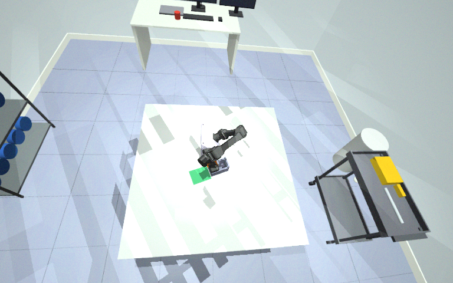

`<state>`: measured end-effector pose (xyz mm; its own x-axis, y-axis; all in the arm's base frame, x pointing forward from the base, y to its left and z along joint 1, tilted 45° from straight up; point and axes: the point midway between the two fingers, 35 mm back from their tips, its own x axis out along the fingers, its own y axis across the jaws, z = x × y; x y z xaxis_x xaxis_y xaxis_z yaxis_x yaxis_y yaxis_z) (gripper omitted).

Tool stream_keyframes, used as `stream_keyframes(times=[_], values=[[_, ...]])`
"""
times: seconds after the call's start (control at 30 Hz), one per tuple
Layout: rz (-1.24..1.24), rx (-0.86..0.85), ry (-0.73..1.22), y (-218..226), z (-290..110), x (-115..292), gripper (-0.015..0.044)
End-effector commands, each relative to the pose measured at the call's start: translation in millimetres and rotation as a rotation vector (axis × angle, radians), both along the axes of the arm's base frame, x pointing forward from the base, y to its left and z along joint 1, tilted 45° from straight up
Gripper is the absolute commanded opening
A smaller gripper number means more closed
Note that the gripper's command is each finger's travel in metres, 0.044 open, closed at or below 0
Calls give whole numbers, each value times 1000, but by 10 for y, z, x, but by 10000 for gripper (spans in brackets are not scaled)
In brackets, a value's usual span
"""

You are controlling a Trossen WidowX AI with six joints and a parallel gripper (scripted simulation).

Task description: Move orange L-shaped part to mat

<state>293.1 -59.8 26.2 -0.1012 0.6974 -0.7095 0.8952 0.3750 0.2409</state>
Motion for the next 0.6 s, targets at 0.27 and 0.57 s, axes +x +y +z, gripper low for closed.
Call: stream_keyframes(times=[0.27, 0.57], values=[[4, -7, -6, -341, -349, 191, 0], [4, -9, -8, -577, -589, 320, 0]])
